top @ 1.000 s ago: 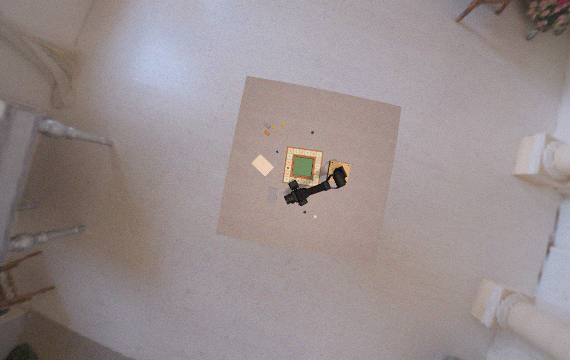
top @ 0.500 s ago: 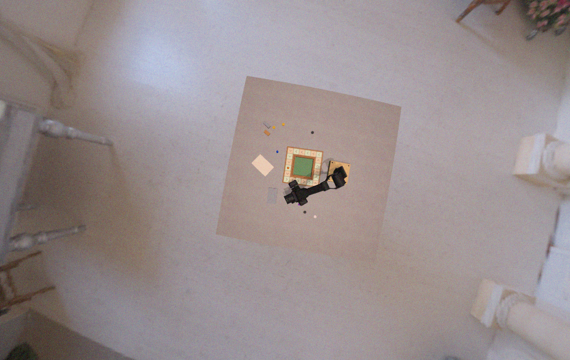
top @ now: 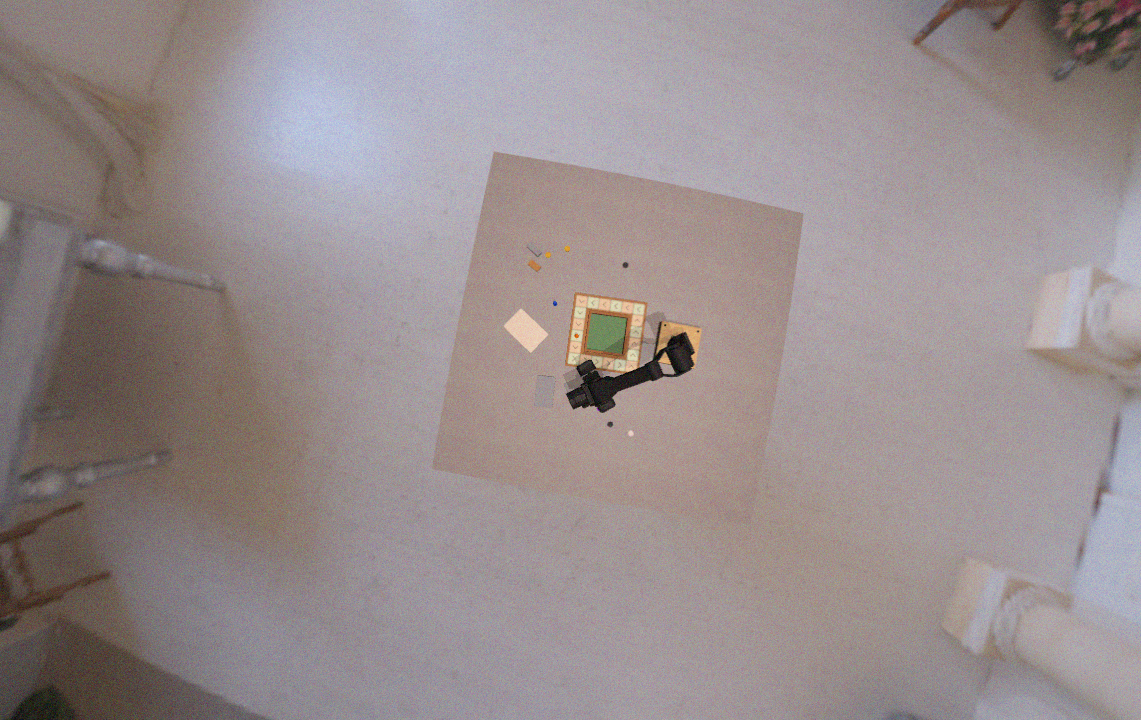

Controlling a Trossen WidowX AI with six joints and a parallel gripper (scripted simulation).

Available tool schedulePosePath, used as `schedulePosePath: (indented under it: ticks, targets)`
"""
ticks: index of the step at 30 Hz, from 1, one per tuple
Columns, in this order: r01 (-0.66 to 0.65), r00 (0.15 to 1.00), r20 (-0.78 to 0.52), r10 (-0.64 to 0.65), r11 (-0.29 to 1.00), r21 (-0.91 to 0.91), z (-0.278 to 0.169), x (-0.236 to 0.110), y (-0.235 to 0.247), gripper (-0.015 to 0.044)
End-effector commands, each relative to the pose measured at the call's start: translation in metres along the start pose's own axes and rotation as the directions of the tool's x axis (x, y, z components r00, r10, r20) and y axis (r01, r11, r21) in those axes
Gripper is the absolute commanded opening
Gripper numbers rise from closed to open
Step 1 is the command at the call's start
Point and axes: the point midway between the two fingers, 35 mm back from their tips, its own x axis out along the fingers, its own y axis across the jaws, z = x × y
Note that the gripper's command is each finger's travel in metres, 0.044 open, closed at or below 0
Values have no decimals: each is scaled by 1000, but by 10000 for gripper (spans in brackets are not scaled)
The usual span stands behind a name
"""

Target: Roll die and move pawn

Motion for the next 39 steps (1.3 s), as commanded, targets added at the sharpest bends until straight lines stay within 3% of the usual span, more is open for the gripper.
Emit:
schedulePosePath:
  ticks: [1, 12, 39]
  targets:
    - [-2, 1000, 13, 2, 1000, -4, 3, -28, -2, 0]
    - [-2, 1000, 13, 2, 1000, -4, -4, -87, -5, 0]
    - [7, 1000, 4, -10, 897, 441, -85, -60, -115, 0]
